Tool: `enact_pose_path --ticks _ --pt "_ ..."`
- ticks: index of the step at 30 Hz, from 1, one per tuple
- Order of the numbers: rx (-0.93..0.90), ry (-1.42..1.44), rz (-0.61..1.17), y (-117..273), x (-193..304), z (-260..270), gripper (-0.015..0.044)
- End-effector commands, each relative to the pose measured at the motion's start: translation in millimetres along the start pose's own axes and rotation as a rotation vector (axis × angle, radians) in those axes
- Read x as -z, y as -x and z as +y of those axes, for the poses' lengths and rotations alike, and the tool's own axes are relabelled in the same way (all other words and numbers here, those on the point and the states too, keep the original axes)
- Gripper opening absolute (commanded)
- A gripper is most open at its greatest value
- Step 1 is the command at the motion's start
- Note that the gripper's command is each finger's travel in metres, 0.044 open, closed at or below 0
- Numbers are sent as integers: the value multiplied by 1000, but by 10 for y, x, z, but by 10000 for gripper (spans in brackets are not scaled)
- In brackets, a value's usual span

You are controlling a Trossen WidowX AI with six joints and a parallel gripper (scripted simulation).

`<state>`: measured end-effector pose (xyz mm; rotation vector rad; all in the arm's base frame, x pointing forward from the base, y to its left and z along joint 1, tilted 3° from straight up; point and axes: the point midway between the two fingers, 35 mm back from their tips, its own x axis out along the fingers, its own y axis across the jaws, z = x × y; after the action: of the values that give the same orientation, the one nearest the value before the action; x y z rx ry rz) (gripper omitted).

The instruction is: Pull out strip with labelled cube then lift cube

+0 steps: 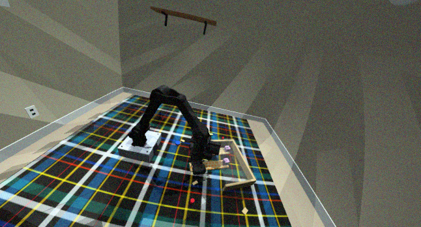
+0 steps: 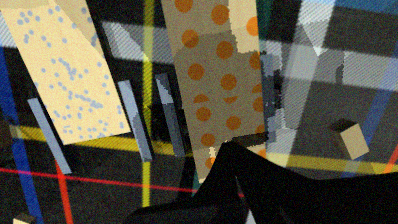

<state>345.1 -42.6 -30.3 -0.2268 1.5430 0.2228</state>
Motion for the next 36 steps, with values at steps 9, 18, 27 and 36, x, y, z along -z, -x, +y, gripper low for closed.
enact_pose_path --ticks 9,18,27,36 --pt "-3 2 28 -58 261 5 0" --pt "-3 2 30 -57 400 5 0" --pt "-3 2 31 -55 533 4 0" --pt "-3 2 32 -53 661 4 0"
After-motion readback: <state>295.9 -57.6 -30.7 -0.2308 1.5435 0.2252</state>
